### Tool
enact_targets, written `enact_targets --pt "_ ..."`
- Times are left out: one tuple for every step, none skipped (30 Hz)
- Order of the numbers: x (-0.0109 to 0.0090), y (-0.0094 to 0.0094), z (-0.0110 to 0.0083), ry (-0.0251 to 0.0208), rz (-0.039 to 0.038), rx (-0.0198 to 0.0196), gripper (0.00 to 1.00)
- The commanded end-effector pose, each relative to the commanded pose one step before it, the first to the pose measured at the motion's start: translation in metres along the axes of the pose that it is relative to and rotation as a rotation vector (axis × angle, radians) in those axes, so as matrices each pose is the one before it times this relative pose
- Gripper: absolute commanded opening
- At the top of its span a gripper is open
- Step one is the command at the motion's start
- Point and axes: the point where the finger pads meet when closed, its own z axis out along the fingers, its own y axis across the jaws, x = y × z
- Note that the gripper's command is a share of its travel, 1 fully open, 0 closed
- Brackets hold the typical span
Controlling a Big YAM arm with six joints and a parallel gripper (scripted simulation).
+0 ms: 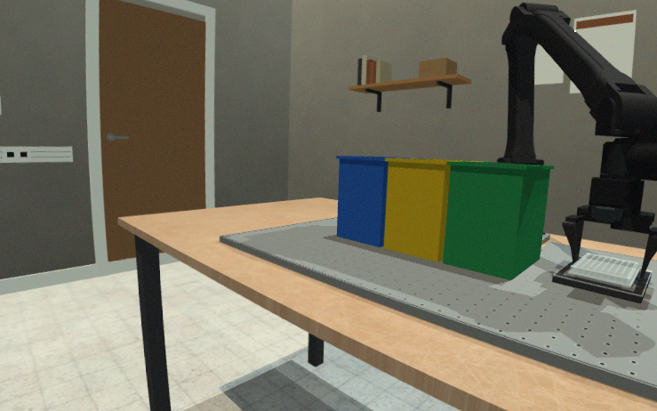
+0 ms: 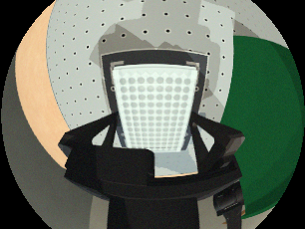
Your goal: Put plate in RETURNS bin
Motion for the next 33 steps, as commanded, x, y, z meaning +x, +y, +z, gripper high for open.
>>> enact_targets --pt "-0.00140 -0.00260 0.00830 0.00479 0.00520 0.00666 1.00" --pt "0.00000 0.00000 0.00000 0.00000 0.00000 0.00000 1.00" --pt "0.00000 0.00000 0.00000 0.00000 0.00000 0.00000 1.00" --pt "0.00000 0.00000 0.00000 0.00000 0.00000 0.00000 1.00" --pt "0.00000 0.00000 0.00000 0.00000 0.00000 0.00000 1.00" --pt "0.00000 0.00000 0.00000 0.00000 0.00000 0.00000 1.00" --pt "0.00000 0.00000 0.00000 0.00000 0.00000 0.00000 1.00" --pt "0.00000 0.00000 0.00000 0.00000 0.00000 0.00000 1.00" --pt "0.00000 0.00000 0.00000 0.00000 0.00000 0.00000 1.00" --pt "0.00000 0.00000 0.00000 0.00000 0.00000 0.00000 1.00" --pt "0.00000 0.00000 0.00000 0.00000 0.00000 0.00000 1.00" --pt "0.00000 0.00000 0.00000 0.00000 0.00000 0.00000 1.00" --pt "0.00000 0.00000 0.00000 0.00000 0.00000 0.00000 1.00" --pt "0.00000 0.00000 0.00000 0.00000 0.00000 0.00000 1.00" --pt "0.00000 0.00000 0.00000 0.00000 0.00000 0.00000 1.00" --pt "0.00000 0.00000 0.00000 0.00000 0.00000 0.00000 0.00" --pt "0.00011 0.00010 0.00000 0.00063 0.00000 -0.00060 0.00" --pt "0.00198 0.00186 -0.00001 0.00209 -0.00654 -0.00199 0.00" --pt "0.00140 0.00132 0.00000 -0.00064 -0.00526 0.00059 0.00" --pt "0.00013 0.00012 0.00000 -0.00022 -0.00033 0.00021 0.00" --pt "0.00001 0.00001 0.00000 0.00003 0.00000 -0.00003 0.00" --pt "0.00000 0.00000 0.00000 0.00001 0.00000 -0.00001 0.00" --pt "0.00000 0.00000 0.00000 0.00000 0.00000 0.00000 0.00" --pt "0.00000 0.00000 0.00000 0.00000 0.00000 0.00000 0.00" --pt "0.00000 0.00000 0.00000 0.00000 0.00000 0.00000 0.00" --pt "0.00000 0.00000 0.00000 0.00000 0.00000 0.00000 0.00" --pt "0.00000 0.00000 0.00000 0.00000 0.00000 0.00000 0.00" --pt "0.00000 0.00000 0.00000 0.00000 0.00000 0.00000 0.00" --pt "0.00000 0.00000 0.00000 0.00000 0.00000 0.00000 0.00" --pt "0.00000 0.00000 0.00000 0.00000 0.00000 0.00000 0.00" --pt "0.00000 0.00000 0.00000 0.00000 0.00000 0.00000 0.00" --pt "0.00000 0.00000 0.00000 0.00000 0.00000 0.00000 0.00" --pt "0.00000 0.00000 0.00000 0.00000 0.00000 0.00000 0.00"
